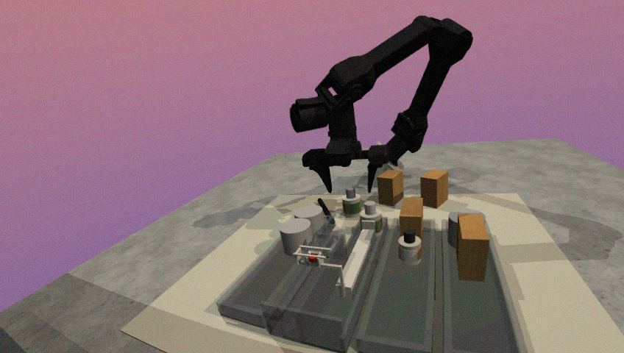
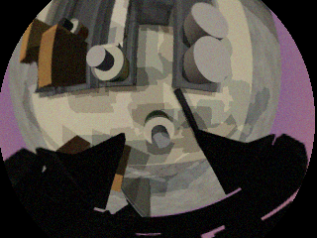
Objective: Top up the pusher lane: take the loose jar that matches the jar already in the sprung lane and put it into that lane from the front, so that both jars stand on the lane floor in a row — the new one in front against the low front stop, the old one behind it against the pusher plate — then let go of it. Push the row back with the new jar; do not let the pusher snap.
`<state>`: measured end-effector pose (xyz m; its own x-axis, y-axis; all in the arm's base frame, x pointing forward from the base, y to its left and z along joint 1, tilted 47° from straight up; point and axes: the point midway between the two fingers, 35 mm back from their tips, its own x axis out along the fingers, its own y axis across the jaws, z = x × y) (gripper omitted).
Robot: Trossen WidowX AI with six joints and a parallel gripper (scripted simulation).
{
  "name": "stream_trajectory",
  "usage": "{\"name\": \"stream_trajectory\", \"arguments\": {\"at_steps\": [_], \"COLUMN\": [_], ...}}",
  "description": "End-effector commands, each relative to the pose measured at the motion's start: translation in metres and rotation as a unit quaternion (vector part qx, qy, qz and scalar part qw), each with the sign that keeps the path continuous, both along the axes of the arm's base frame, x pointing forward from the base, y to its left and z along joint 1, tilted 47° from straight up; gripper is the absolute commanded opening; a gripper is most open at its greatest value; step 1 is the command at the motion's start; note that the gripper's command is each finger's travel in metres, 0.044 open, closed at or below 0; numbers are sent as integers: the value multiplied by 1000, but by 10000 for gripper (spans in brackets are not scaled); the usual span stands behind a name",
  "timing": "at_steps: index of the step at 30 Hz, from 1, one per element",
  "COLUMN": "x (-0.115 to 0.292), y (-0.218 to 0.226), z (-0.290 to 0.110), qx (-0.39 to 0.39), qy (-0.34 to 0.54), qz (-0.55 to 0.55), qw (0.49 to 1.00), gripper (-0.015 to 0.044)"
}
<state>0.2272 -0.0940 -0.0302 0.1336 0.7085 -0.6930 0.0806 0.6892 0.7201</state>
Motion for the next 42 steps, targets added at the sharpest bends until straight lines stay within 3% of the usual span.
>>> {"name": "stream_trajectory", "arguments": {"at_steps": [1, 16, 25, 32, 38, 42], "x": [0, 2, 2, 2, 4, 4], "y": [6, 22, 22, 22, 7, -10], "z": [-4, -19, -19, -19, -9, 4], "qx": [4, 5, 5, 5, 3, 2], "qy": [3, 2, 2, 2, 3, 3], "qz": [-3, -2, -2, -2, -3, -3], "qw": [1000, 1000, 1000, 1000, 1000, 1000], "gripper": [440, 440, 204, 157, 0, 0]}}
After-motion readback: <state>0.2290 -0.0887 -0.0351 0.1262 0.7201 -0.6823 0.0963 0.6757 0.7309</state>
